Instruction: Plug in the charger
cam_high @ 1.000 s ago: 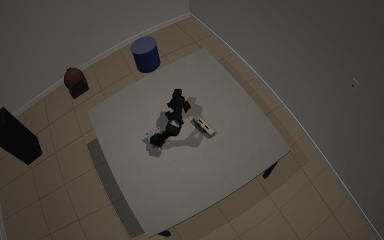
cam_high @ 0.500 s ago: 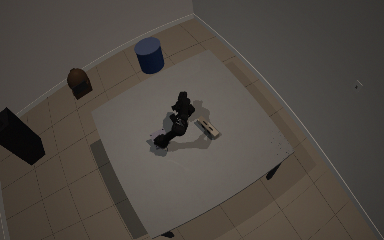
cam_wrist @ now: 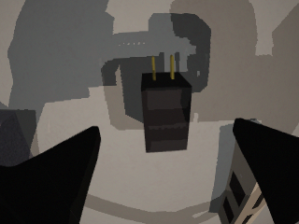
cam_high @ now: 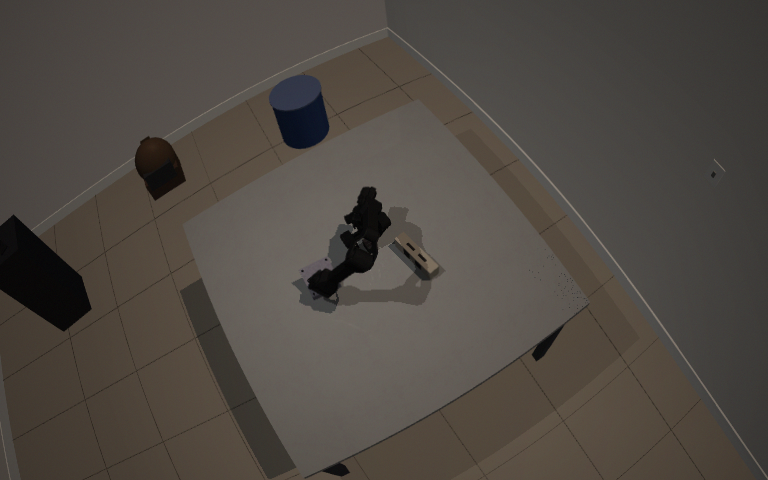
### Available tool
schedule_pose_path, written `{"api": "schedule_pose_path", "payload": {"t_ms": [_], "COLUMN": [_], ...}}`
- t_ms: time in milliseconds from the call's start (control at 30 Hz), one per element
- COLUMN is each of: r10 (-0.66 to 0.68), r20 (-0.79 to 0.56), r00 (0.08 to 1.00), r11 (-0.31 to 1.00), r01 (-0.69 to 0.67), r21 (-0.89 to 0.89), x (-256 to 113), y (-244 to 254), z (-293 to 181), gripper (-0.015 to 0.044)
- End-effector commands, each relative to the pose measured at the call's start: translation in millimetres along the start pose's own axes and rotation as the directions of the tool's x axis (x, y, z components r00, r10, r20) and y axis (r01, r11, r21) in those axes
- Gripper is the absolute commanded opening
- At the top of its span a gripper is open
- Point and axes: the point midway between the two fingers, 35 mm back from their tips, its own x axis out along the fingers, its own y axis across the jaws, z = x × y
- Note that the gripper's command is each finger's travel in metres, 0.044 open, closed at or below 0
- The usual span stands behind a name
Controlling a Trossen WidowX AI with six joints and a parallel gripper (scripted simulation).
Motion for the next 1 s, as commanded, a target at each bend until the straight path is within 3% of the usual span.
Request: {"api": "schedule_pose_path", "payload": {"t_ms": [0, 700, 967], "r10": [0.001, 0.001, 0.001], "r20": [-0.006, -0.009, -0.003], "r00": [1.0, 1.0, 1.0], "r11": [1.0, 1.0, 1.0], "r01": [-0.001, -0.001, -0.001], "r21": [-0.007, -0.006, 0.001], "x": [9, 38, 34], "y": [1, 1, 0], "z": [0, 1, 1], "gripper": [0.044, 0.044, 0.023]}}
